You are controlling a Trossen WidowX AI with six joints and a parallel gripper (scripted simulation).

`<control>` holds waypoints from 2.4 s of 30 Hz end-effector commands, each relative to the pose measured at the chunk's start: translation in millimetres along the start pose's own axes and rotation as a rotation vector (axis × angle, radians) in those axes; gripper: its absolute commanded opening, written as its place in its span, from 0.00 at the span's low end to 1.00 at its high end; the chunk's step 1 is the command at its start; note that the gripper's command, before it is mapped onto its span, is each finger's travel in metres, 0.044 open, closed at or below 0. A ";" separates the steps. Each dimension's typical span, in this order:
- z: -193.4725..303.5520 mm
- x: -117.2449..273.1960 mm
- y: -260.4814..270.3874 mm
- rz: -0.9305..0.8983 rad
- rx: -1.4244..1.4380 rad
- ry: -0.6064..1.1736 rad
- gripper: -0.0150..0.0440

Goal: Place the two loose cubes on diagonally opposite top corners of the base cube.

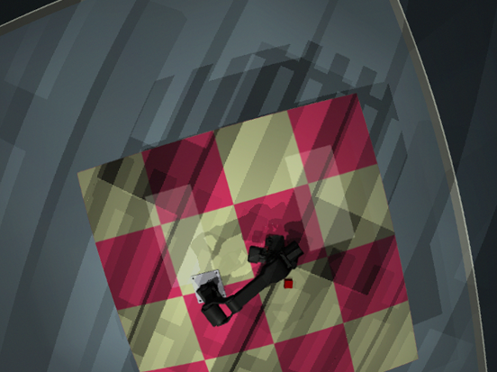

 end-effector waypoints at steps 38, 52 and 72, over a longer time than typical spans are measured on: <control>145.7 28.8 -77.7 0.013 0.143 0.006 0.70; 146.1 -23.7 -76.6 0.012 0.143 0.006 0.70; 146.3 -52.9 -77.0 0.012 0.143 0.006 0.70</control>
Point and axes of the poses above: the point midway between the two fingers, 35 mm back from their tips, its own x axis back along the fingers, its own y axis across the jaws, z = x × y, the point moved 4 cm from there along x, back along the fingers, and after that the axes turned 10 degrees about x, right-handed, at the moved point
